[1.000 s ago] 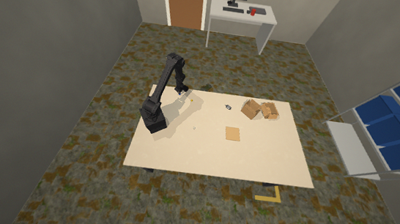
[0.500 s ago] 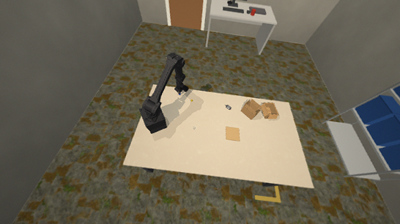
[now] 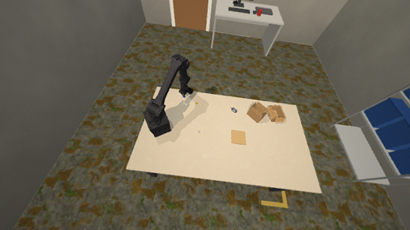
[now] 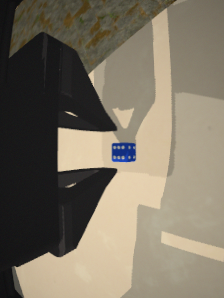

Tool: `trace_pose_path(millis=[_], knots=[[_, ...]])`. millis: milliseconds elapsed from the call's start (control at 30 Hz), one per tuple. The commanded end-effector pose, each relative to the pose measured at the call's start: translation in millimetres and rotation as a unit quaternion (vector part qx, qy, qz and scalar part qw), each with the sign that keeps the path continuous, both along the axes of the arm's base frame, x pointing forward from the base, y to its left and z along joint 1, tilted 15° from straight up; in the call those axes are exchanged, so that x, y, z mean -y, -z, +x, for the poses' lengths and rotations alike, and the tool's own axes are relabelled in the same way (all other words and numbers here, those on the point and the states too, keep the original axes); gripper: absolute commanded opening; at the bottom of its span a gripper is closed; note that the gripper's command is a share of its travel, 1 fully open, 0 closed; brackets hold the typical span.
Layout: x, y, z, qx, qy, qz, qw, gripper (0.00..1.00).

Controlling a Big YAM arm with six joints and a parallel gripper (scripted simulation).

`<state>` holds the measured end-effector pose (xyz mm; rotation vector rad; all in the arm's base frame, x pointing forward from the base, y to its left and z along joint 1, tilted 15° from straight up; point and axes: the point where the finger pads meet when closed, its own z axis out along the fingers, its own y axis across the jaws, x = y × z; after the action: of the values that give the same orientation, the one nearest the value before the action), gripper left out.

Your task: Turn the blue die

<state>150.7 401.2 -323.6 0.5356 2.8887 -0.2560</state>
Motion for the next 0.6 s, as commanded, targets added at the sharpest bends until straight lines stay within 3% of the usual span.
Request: trace_pose_path(millis=[0, 567], knots=[[-3.7, 8.7, 6.4, 0.0, -0.002, 0.002, 1.0, 0.3], [3.7, 9.3, 4.1, -0.001, -0.002, -0.003, 1.0, 0.3]])
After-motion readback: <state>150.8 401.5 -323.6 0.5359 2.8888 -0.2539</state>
